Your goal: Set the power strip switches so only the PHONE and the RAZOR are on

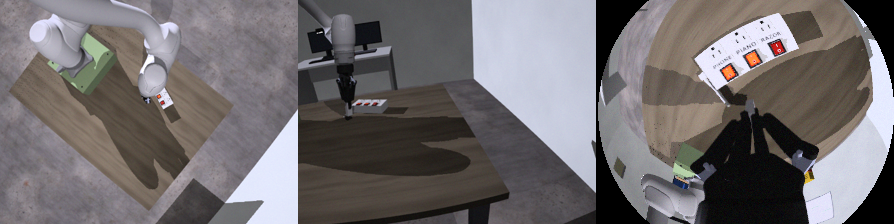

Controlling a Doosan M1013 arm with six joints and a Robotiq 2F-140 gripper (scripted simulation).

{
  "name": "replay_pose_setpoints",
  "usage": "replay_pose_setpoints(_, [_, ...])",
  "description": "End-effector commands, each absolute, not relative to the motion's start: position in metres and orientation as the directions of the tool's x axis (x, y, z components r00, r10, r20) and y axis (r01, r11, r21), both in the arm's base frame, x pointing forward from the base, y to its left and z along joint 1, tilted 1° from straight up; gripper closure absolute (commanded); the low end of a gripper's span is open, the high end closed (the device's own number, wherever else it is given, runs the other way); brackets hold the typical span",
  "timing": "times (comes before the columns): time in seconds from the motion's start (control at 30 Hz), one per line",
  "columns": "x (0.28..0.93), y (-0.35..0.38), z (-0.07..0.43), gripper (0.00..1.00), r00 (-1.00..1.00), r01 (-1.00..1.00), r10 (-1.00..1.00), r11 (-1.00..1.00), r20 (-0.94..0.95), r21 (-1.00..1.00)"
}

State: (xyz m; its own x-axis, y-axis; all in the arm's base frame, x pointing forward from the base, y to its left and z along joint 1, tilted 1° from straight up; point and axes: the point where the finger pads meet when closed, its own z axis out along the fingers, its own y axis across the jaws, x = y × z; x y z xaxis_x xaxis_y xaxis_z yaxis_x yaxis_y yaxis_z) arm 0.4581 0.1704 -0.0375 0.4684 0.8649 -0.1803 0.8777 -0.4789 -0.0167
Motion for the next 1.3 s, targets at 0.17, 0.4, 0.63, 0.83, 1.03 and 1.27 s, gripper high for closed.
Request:
replay_pose_setpoints(0.17, [0.459,0.171,0.043,1.00,0.469,0.878,0.864,-0.479,-0.183,-0.015])
replay_pose_setpoints(0.4, [0.458,0.171,0.050,1.00,0.469,0.878,0.864,-0.479,-0.182,-0.015])
replay_pose_setpoints(0.63, [0.458,0.171,0.050,1.00,0.469,0.878,0.864,-0.479,-0.182,-0.015])
replay_pose_setpoints(0.83, [0.458,0.171,0.050,1.00,0.469,0.878,0.864,-0.479,-0.182,-0.015])
replay_pose_setpoints(1.03, [0.458,0.171,0.050,1.00,0.469,0.878,0.864,-0.479,-0.182,-0.015])
replay_pose_setpoints(1.27, [0.458,0.171,0.050,1.00,0.469,0.878,0.864,-0.479,-0.182,-0.015])
